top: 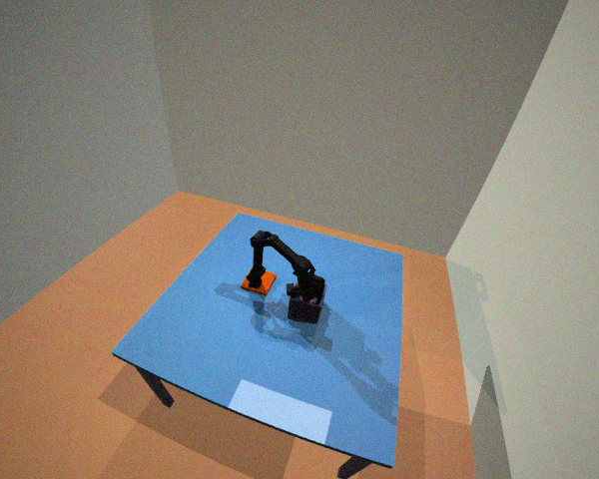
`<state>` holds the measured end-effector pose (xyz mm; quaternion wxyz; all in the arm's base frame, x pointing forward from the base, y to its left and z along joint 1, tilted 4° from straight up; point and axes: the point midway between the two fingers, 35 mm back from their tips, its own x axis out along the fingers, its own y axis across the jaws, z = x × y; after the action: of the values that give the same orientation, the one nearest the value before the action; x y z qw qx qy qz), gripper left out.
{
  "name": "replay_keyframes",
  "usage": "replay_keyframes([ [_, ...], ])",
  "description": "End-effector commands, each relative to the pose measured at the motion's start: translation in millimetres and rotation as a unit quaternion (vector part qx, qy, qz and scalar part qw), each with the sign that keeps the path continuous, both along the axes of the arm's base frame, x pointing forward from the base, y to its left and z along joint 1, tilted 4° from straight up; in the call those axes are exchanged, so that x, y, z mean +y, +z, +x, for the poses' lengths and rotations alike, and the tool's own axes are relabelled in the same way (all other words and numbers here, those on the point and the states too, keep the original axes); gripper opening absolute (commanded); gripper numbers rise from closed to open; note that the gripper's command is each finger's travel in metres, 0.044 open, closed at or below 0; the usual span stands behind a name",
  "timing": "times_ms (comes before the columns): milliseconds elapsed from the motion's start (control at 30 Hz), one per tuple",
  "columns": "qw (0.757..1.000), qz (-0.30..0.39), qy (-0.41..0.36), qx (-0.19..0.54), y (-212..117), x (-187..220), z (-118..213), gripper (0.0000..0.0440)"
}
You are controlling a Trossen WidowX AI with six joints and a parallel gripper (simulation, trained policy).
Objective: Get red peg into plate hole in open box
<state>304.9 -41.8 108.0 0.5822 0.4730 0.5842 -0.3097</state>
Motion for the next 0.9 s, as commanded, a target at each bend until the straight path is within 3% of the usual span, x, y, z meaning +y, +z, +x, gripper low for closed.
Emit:
replay_keyframes([
  [0, 0.999, 0.023, 0.005, 0.039, -27.4, -7.0, -2.8, 0.0149],
  [867, 0.994, 0.098, 0.013, -0.044, 17.4, -17.3, 43.9, 0.0155],
])
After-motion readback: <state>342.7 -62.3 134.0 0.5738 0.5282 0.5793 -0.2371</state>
